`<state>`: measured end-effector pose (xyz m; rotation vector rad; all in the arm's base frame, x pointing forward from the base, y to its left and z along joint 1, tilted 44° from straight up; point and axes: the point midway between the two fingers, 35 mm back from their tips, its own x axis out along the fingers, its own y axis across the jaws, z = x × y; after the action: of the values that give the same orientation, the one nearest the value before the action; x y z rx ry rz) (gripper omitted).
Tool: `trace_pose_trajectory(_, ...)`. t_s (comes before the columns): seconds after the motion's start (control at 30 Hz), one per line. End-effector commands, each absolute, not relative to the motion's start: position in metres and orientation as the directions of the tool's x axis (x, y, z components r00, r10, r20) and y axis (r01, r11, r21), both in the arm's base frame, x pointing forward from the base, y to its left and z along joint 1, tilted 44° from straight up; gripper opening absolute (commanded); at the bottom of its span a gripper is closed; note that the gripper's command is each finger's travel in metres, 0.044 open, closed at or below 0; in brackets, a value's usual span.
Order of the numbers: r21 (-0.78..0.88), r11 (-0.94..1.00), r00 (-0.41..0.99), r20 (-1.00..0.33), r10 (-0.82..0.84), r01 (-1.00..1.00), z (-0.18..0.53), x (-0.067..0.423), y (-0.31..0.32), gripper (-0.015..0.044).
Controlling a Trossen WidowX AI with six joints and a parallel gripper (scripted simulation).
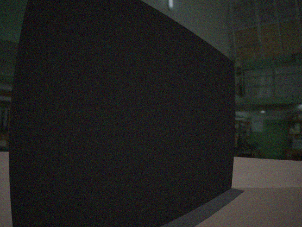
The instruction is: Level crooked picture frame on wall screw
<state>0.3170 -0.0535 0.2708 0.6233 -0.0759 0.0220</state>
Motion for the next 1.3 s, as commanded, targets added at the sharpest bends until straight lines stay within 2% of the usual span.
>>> trace_pose_trajectory(0.0, 0.580, 0.814, 0.997, 0.079, -0.006, -0.041, 0.272, 0.324, -0.054, 0.0260)
trace_pose_trajectory(0.47, 0.580, 0.814, 0.997, 0.080, -0.006, -0.041, 0.273, 0.345, -0.054, 0.0260)
trace_pose_trajectory(1.27, 0.580, 0.814, 0.997, 0.080, -0.006, -0.041, 0.273, 0.345, -0.054, 0.0260)
